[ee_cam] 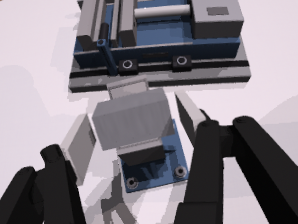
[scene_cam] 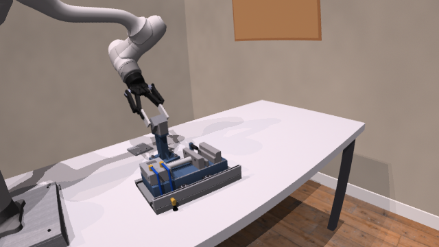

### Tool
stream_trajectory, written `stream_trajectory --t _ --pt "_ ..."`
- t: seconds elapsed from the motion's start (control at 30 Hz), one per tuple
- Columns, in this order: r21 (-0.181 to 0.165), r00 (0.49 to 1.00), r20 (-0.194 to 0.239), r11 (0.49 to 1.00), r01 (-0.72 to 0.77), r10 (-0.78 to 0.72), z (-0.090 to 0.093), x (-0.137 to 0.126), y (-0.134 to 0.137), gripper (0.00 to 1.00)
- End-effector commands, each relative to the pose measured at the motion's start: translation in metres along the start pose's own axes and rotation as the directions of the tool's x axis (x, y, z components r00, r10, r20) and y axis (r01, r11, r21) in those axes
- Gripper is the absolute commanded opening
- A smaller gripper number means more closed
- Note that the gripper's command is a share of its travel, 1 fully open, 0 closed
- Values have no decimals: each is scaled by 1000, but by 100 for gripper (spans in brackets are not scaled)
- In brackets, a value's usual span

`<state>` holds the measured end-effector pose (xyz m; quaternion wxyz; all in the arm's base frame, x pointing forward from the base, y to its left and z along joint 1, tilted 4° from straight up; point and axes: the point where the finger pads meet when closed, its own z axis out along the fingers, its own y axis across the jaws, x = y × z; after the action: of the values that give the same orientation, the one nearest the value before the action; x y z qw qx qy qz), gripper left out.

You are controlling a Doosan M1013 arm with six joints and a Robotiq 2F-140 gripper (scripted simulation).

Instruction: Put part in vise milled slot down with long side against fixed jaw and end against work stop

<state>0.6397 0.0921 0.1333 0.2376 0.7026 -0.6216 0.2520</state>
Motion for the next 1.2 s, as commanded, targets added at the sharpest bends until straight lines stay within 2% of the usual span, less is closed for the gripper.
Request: stream_trajectory --t 0.0,0.6,1.1,1.17 --pt "0 1000 6 1000 0 0 0 0 0 51" --pt "0 998 62 1000 0 0 0 2 0 51" --pt "0 988 153 1000 0 0 0 4 0 51" --pt "0 988 153 1000 0 0 0 4 0 51"
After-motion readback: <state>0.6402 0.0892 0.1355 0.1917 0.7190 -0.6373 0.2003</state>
